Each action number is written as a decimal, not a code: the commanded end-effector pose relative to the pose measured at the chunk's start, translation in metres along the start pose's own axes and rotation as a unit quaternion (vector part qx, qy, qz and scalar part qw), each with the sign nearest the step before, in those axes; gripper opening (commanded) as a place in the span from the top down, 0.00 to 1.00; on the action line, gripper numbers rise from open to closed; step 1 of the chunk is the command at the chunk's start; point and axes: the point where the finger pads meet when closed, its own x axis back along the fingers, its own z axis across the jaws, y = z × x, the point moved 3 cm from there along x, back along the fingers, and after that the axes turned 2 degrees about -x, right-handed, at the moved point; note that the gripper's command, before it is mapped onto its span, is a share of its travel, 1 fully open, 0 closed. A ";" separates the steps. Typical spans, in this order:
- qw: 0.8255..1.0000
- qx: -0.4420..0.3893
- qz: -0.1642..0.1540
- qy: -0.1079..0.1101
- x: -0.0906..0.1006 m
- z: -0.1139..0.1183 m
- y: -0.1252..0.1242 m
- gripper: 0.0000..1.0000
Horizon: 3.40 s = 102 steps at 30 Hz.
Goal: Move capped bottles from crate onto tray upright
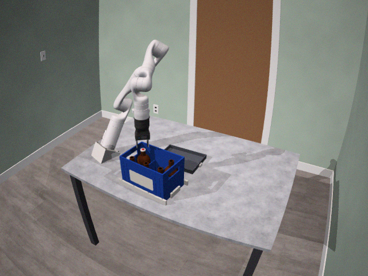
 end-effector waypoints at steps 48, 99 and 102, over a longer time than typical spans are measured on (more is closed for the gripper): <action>1.000 0.002 0.000 0.002 -0.046 0.002 -0.001 0.00; 1.000 0.001 0.000 0.001 -0.052 0.002 -0.001 1.00; 1.000 0.001 0.000 0.001 -0.052 0.002 -0.001 1.00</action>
